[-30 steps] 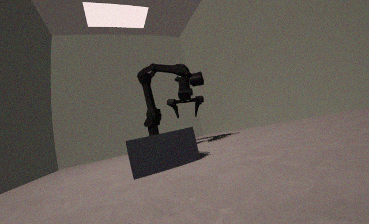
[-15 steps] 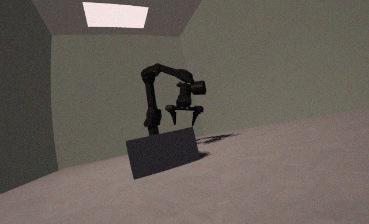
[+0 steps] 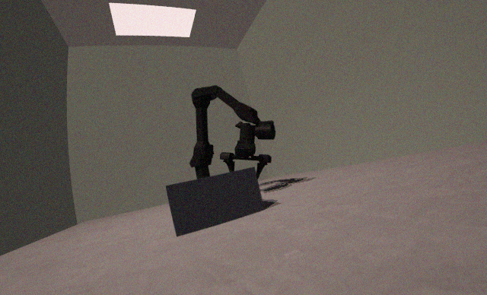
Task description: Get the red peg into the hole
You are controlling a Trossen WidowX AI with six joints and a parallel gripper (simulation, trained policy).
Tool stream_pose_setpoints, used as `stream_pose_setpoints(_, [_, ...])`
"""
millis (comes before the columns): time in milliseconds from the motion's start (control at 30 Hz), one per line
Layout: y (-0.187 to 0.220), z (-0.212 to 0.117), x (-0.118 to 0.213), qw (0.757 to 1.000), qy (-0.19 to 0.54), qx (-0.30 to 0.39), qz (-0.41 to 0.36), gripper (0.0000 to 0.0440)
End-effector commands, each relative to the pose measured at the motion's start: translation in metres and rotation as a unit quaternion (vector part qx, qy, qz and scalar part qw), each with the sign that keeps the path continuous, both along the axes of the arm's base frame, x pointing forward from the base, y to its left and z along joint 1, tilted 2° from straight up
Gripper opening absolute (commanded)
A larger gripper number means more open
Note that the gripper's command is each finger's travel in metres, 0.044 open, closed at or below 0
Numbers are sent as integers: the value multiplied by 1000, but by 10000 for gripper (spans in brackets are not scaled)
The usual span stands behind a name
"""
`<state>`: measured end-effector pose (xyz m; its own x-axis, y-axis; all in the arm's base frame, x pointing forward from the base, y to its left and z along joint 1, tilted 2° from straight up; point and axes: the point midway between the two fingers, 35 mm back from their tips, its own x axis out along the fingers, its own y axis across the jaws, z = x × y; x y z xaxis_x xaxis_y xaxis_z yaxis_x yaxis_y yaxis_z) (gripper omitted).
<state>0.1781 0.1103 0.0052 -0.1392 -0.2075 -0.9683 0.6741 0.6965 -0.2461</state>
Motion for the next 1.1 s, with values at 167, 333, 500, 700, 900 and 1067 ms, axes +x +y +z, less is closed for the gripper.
stream_pose_setpoints(167, [-5,-26,2,1000,-10,-6,6,390])
stream_pose_setpoints(333, [-8,-41,-1,1000,-4,-12,7,260])
stream_pose_setpoints(500, [-10,-47,-5,1000,9,-19,5,130])
stream_pose_setpoints(700, [-13,-46,-4,999,19,-32,11,9])
stream_pose_setpoints(900, [-17,-26,7,999,3,-45,16,0])
stream_pose_setpoints(1067, [-23,-8,14,998,-7,-55,19,0])
